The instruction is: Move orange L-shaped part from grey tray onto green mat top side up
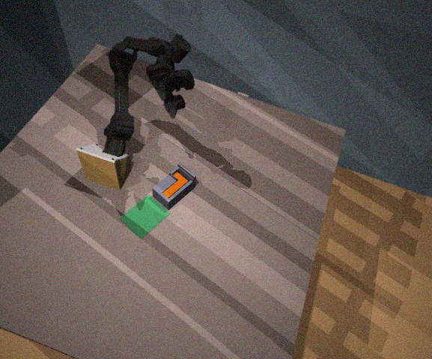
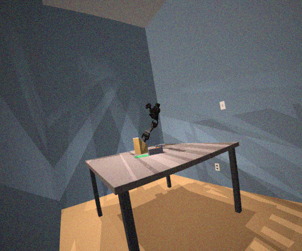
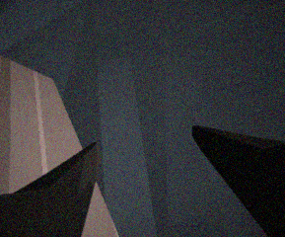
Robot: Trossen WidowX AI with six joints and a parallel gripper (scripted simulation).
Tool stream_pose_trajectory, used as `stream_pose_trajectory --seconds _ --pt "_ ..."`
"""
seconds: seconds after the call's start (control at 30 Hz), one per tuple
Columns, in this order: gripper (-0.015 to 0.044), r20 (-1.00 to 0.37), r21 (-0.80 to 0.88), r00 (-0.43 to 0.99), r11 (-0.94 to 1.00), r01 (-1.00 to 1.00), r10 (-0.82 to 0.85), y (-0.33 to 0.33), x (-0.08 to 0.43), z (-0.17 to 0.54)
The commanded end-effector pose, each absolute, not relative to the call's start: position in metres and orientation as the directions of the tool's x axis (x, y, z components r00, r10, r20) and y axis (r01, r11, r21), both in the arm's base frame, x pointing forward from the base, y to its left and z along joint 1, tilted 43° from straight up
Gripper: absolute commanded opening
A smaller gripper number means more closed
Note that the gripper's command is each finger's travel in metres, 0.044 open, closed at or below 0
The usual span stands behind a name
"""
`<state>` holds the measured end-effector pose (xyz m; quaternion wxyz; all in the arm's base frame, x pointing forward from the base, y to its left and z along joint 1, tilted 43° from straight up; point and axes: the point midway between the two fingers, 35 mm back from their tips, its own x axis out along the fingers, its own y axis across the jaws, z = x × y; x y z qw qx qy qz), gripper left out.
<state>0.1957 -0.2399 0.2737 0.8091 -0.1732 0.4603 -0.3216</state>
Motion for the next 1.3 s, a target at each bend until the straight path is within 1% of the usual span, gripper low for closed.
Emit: stream_pose_trajectory --seconds 0.0,0.1,0.23,0.27,0.33,0.4,0.5,0.6,0.67,0.93,1.17,1.27 --pt "0.0374 -0.644 -0.565 0.375 0.745 0.356 -0.667 -0.239 0.198 0.271" --pt "0.0295 -0.722 -0.462 0.408 0.828 0.317 -0.559 -0.227 0.218 0.245" --pt "0.0190 -0.876 -0.150 0.422 0.963 0.222 -0.234 -0.183 0.257 0.184" --pt "0.0180 -0.898 -0.071 0.412 0.975 0.209 -0.154 -0.171 0.263 0.171" --pt "0.0180 -0.928 0.105 0.372 0.975 0.195 0.025 -0.143 0.274 0.145" --pt "0.0180 -0.929 0.277 0.307 0.939 0.205 0.207 -0.110 0.281 0.122" --pt "0.0180 -0.870 0.491 0.197 0.824 0.282 0.451 -0.063 0.284 0.096" --pt "0.0180 -0.763 0.615 0.092 0.675 0.408 0.640 -0.023 0.282 0.081" --pt "0.0180 -0.733 0.631 0.069 0.637 0.443 0.677 -0.014 0.282 0.078" --pt "0.0180 -0.733 0.631 0.069 0.637 0.443 0.677 -0.012 0.282 0.076" --pt "0.0180 -0.731 0.633 0.070 0.635 0.442 0.679 0.035 0.287 0.026" --pt "0.0180 -0.730 0.634 0.070 0.635 0.442 0.680 0.037 0.287 0.024"
